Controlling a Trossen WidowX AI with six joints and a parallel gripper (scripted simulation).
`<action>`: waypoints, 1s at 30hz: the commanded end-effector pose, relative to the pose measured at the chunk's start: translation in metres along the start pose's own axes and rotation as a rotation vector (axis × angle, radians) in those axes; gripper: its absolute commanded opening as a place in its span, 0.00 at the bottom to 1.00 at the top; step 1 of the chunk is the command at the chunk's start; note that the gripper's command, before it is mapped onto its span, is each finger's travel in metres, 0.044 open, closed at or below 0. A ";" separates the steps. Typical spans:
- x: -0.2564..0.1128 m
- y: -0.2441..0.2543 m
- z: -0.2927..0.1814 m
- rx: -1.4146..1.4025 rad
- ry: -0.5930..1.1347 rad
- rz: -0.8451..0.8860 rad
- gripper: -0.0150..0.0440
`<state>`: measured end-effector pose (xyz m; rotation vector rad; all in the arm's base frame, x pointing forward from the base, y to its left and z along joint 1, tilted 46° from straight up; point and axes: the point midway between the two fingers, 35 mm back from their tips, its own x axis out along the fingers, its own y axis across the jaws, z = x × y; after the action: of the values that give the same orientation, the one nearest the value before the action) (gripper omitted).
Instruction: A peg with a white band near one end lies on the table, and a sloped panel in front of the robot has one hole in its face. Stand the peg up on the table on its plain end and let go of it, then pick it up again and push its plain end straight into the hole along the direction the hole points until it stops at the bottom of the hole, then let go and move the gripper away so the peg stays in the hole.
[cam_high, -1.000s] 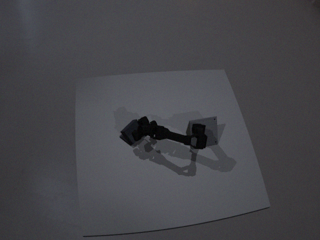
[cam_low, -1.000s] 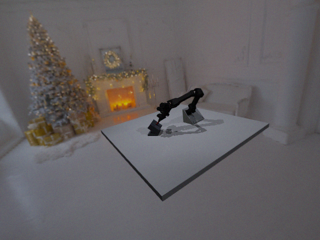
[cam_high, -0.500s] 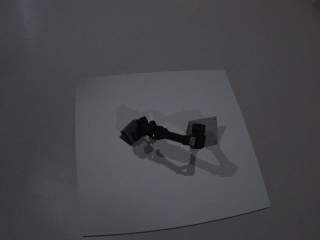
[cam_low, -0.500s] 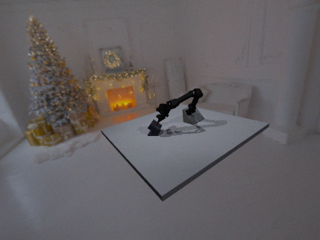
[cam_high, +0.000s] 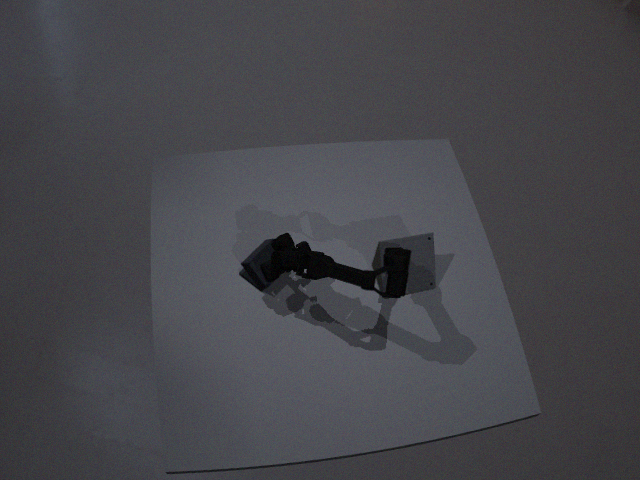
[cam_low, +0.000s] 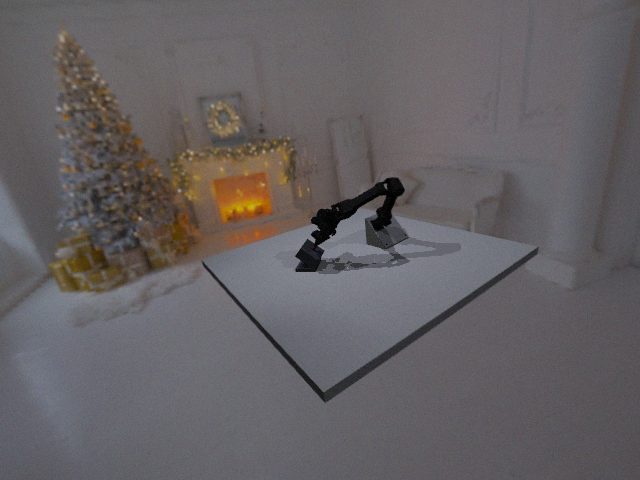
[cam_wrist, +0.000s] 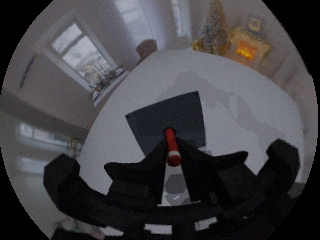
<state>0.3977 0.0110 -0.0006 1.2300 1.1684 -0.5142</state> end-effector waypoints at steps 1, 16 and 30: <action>0.003 0.000 0.001 0.003 -0.006 0.000 0.25; 0.009 0.000 0.002 0.003 -0.006 0.000 0.25; 0.009 0.000 0.000 0.000 0.001 0.000 0.43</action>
<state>0.4012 0.0129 -0.0089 1.2304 1.1690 -0.5140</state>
